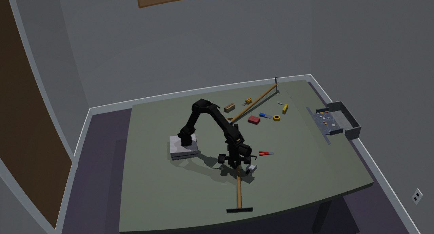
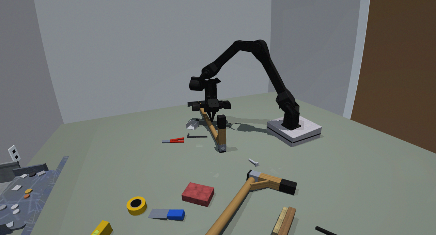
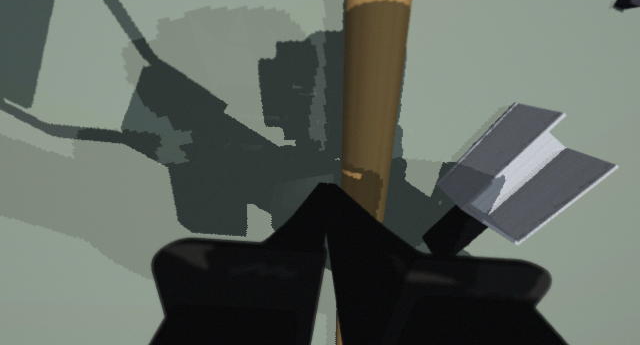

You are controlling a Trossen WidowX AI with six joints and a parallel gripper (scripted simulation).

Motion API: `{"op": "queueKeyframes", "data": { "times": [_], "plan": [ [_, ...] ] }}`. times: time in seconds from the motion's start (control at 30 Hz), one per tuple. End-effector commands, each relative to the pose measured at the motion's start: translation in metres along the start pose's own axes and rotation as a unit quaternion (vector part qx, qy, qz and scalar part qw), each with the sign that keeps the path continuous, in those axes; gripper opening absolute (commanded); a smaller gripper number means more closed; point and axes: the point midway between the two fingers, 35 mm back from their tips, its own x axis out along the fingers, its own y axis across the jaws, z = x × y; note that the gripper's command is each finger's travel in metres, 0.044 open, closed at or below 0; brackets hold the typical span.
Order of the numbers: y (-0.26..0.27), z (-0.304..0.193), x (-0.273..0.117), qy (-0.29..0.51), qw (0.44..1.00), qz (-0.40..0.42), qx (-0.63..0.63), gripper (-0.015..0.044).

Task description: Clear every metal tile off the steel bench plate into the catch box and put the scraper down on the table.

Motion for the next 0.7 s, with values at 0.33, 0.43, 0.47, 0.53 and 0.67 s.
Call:
{"op": "queueKeyframes", "data": {
  "times": [0.33,0.43,0.47,0.53,0.67],
  "plan": [
    [-0.016,0.001,0.002,0.0,1.0,-0.001,0.001,0.0],
    [-0.019,0.002,0.002,0.0,1.0,-0.001,0.001,0.0],
    [-0.02,0.002,0.002,0.0,1.0,-0.001,0.001,0.0],
    [-0.022,0.002,0.003,0.0,1.0,-0.001,0.001,0.0],
    [-0.026,0.003,0.003,0.0,1.0,-0.002,0.001,0.0]
  ]
}}
